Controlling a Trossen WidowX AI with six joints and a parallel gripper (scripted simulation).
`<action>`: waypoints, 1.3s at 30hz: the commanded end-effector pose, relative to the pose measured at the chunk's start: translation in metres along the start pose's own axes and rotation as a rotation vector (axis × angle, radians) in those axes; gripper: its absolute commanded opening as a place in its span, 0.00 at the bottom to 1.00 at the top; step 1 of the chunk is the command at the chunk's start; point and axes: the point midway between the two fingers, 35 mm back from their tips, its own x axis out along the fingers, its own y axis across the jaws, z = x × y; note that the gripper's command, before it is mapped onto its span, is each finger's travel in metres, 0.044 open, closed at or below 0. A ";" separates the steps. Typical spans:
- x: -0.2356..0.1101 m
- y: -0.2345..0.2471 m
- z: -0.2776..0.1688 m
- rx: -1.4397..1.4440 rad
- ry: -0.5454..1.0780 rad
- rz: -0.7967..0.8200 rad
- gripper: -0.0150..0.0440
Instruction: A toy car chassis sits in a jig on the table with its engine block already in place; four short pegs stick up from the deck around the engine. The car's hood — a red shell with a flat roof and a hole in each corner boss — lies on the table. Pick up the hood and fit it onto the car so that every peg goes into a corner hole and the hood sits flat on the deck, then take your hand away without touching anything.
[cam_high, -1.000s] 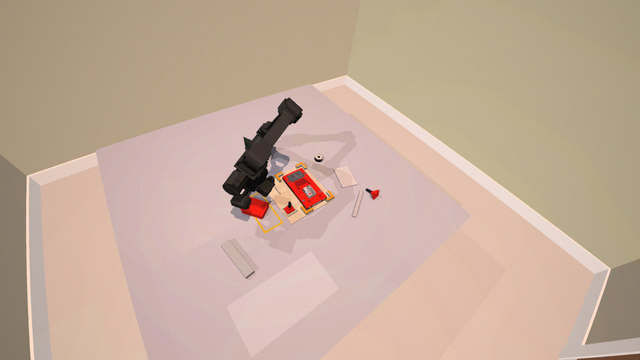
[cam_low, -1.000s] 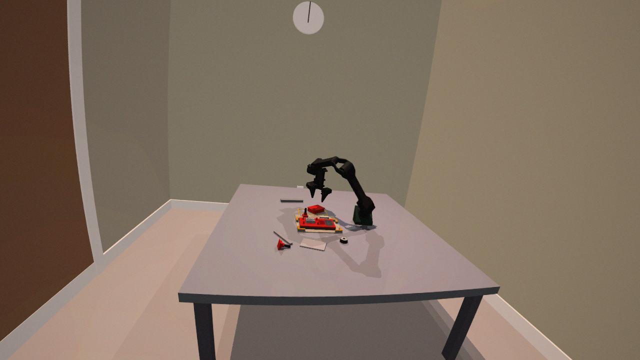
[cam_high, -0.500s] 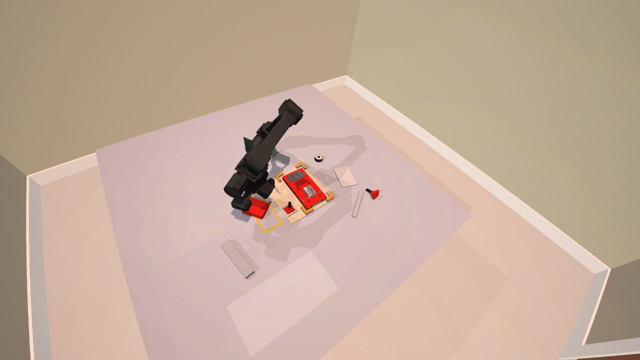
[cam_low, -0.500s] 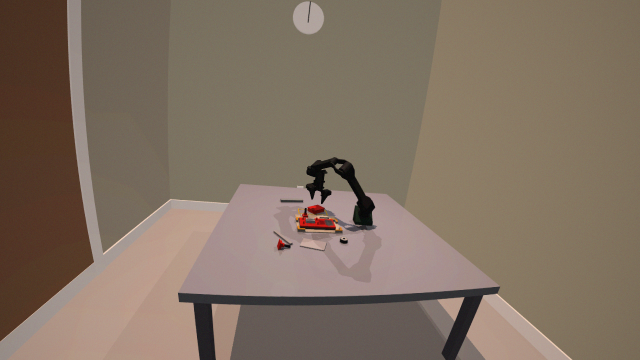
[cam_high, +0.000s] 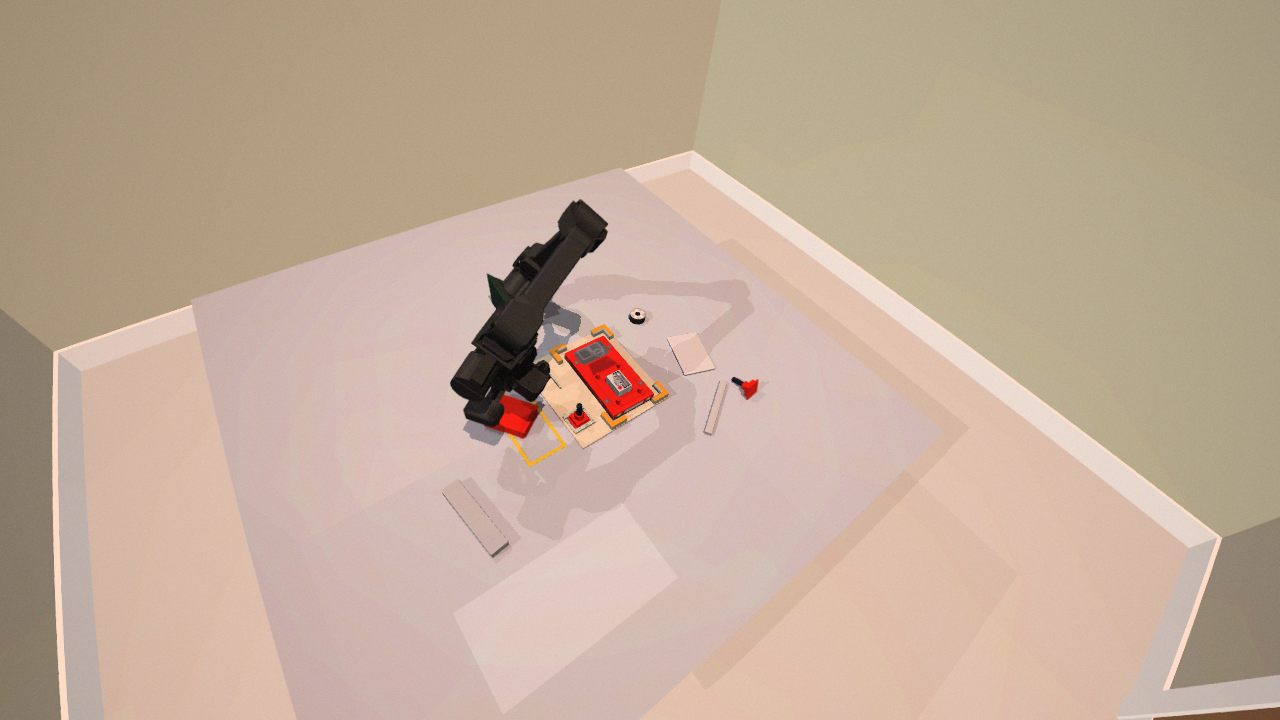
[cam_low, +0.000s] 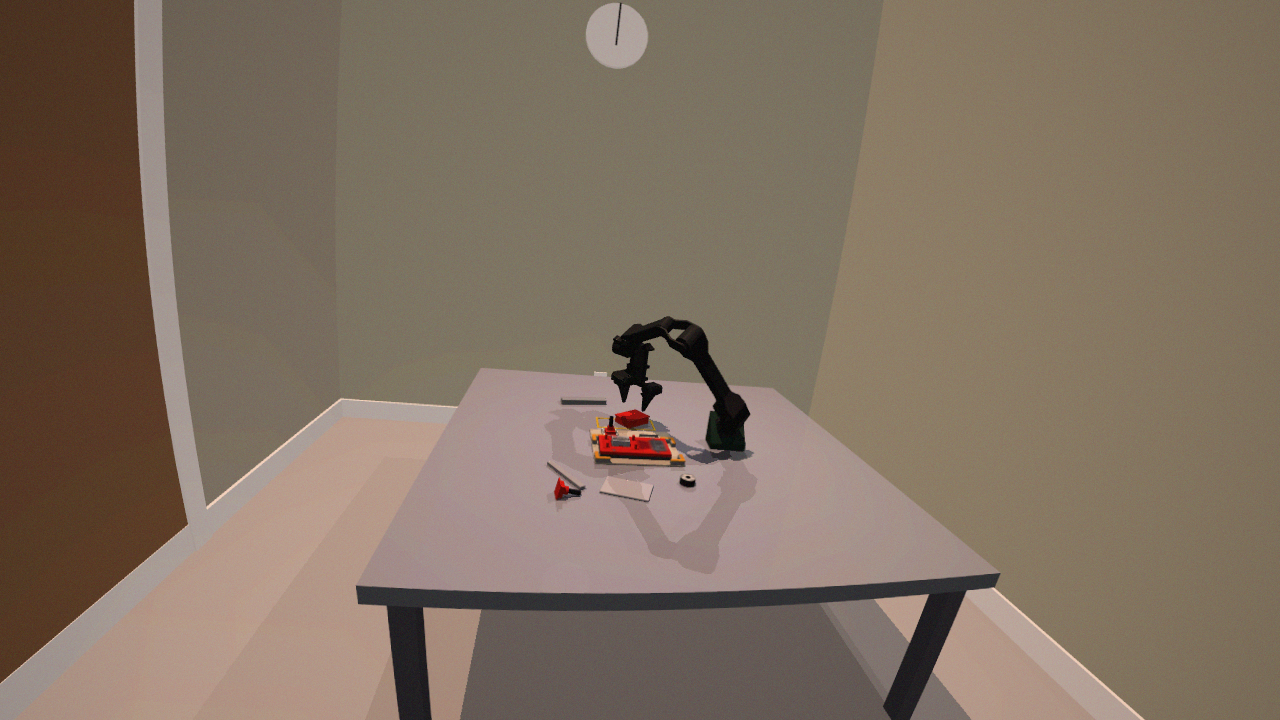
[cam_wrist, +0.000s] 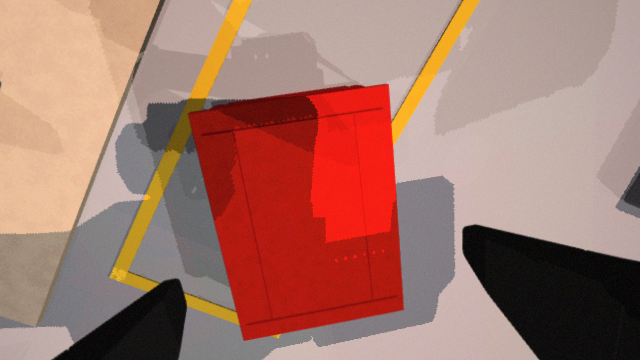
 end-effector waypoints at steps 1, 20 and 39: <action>0.004 0.000 0.000 0.004 -0.003 0.002 1.00; 0.019 0.002 0.001 0.004 -0.004 0.002 1.00; 0.030 0.003 0.001 0.004 -0.004 0.003 1.00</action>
